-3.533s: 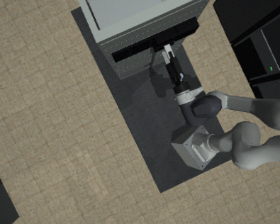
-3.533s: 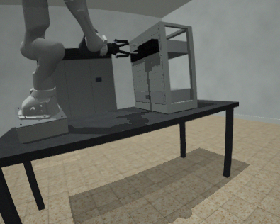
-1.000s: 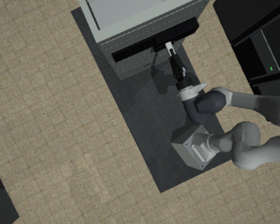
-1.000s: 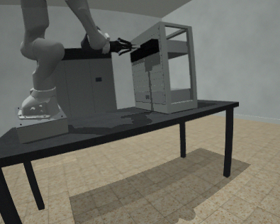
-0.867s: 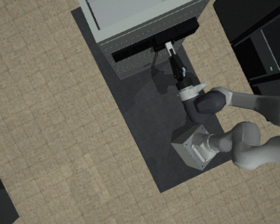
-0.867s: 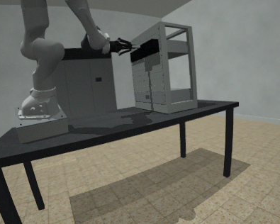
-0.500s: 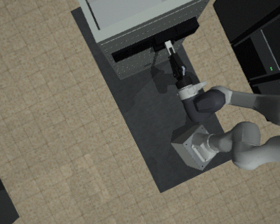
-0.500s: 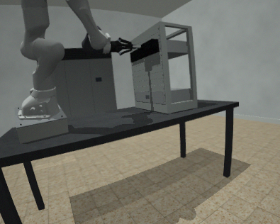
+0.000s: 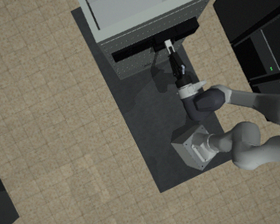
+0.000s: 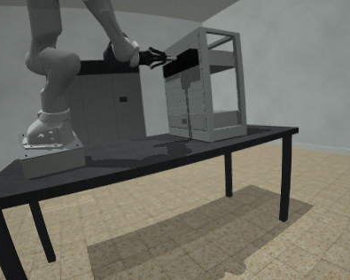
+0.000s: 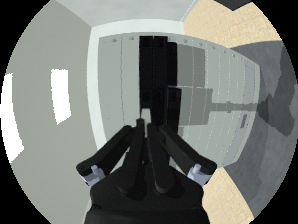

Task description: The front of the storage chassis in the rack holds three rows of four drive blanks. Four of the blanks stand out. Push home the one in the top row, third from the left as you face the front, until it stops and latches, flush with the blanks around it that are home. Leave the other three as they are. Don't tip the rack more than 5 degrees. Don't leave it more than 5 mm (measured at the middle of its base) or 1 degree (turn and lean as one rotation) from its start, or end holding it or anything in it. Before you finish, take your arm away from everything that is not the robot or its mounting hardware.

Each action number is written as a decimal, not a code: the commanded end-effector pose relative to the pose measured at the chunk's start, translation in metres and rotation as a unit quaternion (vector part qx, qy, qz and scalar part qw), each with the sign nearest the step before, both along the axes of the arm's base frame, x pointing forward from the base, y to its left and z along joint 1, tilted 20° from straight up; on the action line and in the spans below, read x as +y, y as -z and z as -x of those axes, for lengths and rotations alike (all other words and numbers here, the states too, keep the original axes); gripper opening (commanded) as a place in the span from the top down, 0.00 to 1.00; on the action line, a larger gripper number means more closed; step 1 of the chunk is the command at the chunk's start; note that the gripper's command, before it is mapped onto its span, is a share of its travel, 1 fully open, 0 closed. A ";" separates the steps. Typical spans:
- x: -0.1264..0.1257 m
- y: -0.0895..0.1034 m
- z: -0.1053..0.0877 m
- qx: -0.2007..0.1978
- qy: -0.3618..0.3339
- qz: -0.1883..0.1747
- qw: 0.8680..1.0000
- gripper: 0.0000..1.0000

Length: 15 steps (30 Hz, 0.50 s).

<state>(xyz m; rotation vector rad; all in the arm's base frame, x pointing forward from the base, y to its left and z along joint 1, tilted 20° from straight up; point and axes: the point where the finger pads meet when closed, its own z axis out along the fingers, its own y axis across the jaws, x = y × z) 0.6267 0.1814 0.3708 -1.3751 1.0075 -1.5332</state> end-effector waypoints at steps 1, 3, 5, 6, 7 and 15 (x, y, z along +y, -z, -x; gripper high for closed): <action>-0.001 0.001 -0.004 0.002 -0.001 -0.002 1.000 1.00; -0.001 0.001 -0.008 0.002 -0.001 -0.002 1.000 1.00; -0.001 0.001 -0.010 0.002 -0.001 -0.002 1.000 1.00; -0.001 0.001 -0.010 0.002 -0.001 -0.002 1.000 1.00; -0.001 0.001 -0.010 0.002 -0.001 -0.002 1.000 1.00; -0.001 0.001 -0.010 0.002 -0.001 -0.002 1.000 1.00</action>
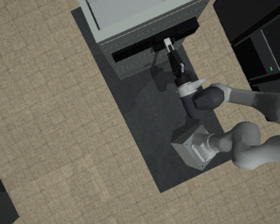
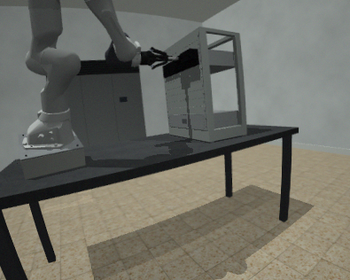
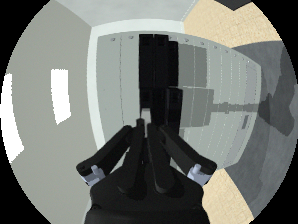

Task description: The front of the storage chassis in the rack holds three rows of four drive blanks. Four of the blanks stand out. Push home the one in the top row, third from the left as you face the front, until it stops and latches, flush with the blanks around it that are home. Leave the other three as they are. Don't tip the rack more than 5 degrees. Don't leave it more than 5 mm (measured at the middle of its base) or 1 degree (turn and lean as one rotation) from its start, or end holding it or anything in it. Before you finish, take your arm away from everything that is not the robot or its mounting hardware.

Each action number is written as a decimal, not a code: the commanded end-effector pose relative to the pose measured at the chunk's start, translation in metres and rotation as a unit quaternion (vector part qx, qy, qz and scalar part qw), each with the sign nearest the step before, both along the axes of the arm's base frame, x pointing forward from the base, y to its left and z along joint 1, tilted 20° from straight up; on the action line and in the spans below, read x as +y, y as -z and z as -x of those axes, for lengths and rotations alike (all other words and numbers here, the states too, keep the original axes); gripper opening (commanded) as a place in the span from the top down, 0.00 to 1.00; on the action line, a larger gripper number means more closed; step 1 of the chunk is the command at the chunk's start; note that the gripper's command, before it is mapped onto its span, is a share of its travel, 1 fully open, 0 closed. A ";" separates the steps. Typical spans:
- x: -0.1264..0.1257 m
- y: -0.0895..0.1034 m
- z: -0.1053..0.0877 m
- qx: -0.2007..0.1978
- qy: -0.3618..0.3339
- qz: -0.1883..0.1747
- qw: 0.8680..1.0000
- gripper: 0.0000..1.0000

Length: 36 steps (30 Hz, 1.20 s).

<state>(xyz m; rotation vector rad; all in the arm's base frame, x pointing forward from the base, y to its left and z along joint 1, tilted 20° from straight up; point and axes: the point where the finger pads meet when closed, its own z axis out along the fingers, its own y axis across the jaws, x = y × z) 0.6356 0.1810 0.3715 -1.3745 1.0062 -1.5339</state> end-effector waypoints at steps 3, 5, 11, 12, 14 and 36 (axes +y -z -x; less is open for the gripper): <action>-0.001 0.002 -0.002 0.002 -0.001 -0.002 1.000 1.00; -0.001 0.002 -0.005 0.002 -0.001 -0.002 1.000 1.00; -0.001 0.002 -0.011 0.002 -0.001 -0.002 1.000 1.00; -0.001 0.002 -0.011 0.002 -0.001 -0.002 1.000 1.00; -0.001 0.002 -0.011 0.002 -0.001 -0.002 1.000 1.00; -0.002 0.002 -0.014 0.002 -0.001 -0.002 1.000 1.00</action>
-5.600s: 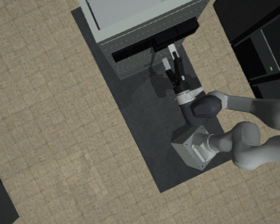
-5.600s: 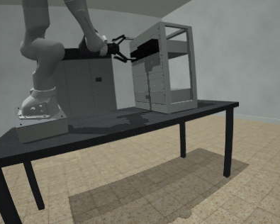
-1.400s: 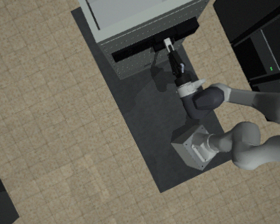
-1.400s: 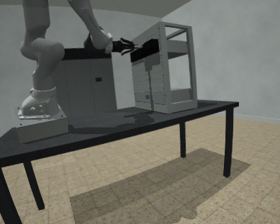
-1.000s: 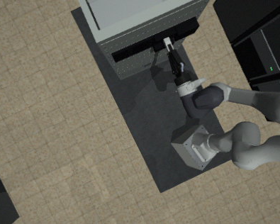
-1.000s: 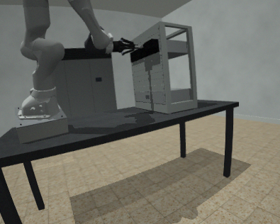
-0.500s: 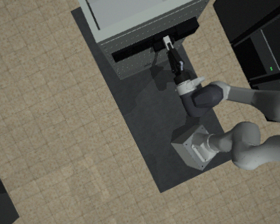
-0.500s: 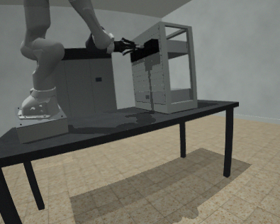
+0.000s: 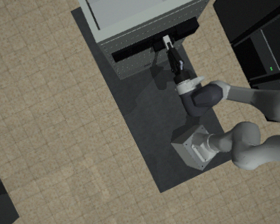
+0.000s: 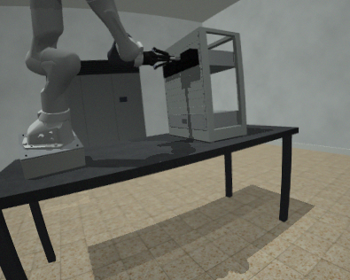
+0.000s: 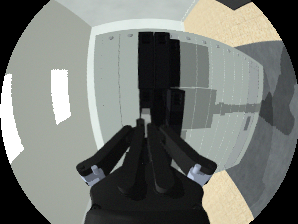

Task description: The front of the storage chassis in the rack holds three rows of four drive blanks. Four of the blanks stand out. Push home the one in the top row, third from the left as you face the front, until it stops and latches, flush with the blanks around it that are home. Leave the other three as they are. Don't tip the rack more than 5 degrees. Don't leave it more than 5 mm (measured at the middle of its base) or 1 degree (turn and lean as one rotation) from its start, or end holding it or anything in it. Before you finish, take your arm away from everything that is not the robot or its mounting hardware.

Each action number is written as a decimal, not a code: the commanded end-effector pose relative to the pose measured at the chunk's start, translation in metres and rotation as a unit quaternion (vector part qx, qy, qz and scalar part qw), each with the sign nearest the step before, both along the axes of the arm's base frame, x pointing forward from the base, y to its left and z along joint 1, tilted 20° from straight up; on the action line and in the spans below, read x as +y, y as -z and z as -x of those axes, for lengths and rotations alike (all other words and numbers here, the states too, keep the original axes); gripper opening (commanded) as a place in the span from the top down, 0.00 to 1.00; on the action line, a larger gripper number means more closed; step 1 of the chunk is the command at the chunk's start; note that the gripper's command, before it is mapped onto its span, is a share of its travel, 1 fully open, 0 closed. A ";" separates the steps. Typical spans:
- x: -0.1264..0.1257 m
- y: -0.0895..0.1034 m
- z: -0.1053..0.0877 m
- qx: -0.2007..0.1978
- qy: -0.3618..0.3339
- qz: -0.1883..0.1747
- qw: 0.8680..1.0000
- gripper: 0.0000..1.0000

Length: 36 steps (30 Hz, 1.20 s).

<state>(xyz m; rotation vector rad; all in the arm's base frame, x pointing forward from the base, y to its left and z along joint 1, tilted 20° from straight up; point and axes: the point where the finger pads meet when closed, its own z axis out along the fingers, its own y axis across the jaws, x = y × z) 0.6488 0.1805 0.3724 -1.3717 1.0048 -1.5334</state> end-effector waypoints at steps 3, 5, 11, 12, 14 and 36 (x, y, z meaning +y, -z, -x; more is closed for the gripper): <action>-0.001 0.003 -0.002 0.004 0.000 -0.001 1.000 1.00; -0.002 0.004 -0.003 0.004 0.000 -0.001 1.000 1.00; -0.002 0.004 -0.004 0.004 0.000 -0.001 1.000 1.00; -0.002 0.004 -0.004 0.004 0.000 -0.001 1.000 1.00; -0.002 0.004 -0.004 0.004 0.000 -0.001 1.000 1.00; -0.002 0.004 -0.007 0.004 0.000 -0.001 1.000 1.00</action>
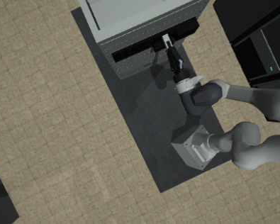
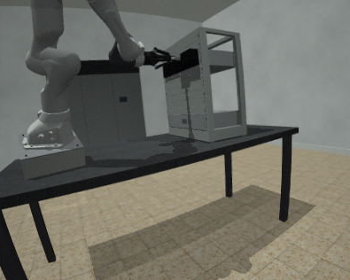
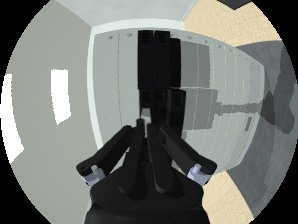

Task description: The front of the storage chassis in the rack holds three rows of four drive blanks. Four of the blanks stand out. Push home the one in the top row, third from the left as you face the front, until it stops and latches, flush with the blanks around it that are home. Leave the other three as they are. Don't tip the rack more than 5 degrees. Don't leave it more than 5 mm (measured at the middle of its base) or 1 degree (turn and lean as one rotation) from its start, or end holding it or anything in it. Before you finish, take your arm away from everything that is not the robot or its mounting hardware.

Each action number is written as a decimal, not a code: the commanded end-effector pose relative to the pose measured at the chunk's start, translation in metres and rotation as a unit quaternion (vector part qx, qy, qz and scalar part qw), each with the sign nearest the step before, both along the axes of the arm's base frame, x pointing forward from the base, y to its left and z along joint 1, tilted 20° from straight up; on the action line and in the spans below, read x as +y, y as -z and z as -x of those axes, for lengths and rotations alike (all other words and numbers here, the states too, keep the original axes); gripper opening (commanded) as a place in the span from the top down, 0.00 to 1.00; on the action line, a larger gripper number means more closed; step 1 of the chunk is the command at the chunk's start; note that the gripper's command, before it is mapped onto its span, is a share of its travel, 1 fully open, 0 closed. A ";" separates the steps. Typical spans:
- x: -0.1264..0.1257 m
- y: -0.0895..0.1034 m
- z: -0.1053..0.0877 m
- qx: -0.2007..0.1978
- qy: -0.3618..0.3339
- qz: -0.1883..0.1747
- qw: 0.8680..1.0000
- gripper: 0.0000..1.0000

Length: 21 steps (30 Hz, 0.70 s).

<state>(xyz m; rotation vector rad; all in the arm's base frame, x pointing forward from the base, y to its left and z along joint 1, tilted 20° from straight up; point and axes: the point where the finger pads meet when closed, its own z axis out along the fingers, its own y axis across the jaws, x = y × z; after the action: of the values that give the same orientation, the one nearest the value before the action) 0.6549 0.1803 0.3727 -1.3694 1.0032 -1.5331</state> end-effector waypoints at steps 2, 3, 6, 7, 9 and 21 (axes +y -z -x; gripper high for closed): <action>-0.002 0.005 -0.002 0.005 0.000 -0.001 1.000 1.00; -0.002 0.005 -0.003 0.005 0.000 -0.001 1.000 1.00; -0.002 0.005 -0.003 0.005 0.000 -0.001 1.000 1.00; -0.002 0.005 -0.004 0.005 0.000 -0.001 1.000 1.00; -0.002 0.005 -0.004 0.005 0.000 -0.001 1.000 1.00; -0.003 0.005 -0.006 0.005 0.000 -0.001 1.000 1.00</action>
<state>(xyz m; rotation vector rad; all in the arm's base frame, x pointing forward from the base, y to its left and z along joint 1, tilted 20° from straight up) 0.6588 0.1801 0.3721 -1.3703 1.0027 -1.5326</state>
